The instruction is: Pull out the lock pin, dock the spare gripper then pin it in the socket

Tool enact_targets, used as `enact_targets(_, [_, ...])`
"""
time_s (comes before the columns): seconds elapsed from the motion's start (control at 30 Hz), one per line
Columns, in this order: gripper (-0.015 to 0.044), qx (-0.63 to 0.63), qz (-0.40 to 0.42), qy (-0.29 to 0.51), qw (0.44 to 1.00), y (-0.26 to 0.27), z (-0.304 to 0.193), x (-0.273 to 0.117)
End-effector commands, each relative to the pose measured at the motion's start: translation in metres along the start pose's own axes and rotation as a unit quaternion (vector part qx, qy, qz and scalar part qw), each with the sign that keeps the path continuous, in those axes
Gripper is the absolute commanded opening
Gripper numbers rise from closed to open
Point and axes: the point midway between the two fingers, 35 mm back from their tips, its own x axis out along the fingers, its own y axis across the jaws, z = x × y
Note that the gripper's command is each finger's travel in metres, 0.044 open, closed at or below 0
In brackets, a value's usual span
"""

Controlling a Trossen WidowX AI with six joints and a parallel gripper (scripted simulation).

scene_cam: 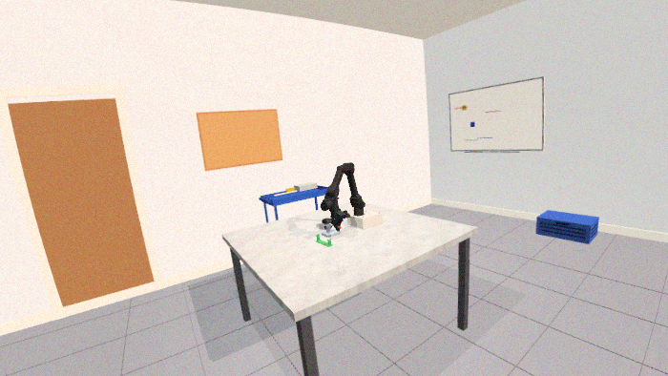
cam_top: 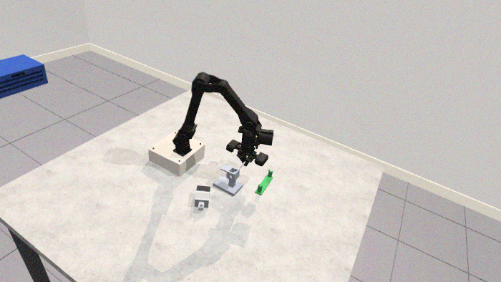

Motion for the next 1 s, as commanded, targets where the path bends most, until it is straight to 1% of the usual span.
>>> enact_targets(0.0, [0.0, 0.002, 0.0, -0.002, 1.0, -0.001, 0.004, -0.001])
enact_targets(0.97, [0.0, 0.003, 0.001, 0.0, 1.0, -0.001, 0.025, 0.002])
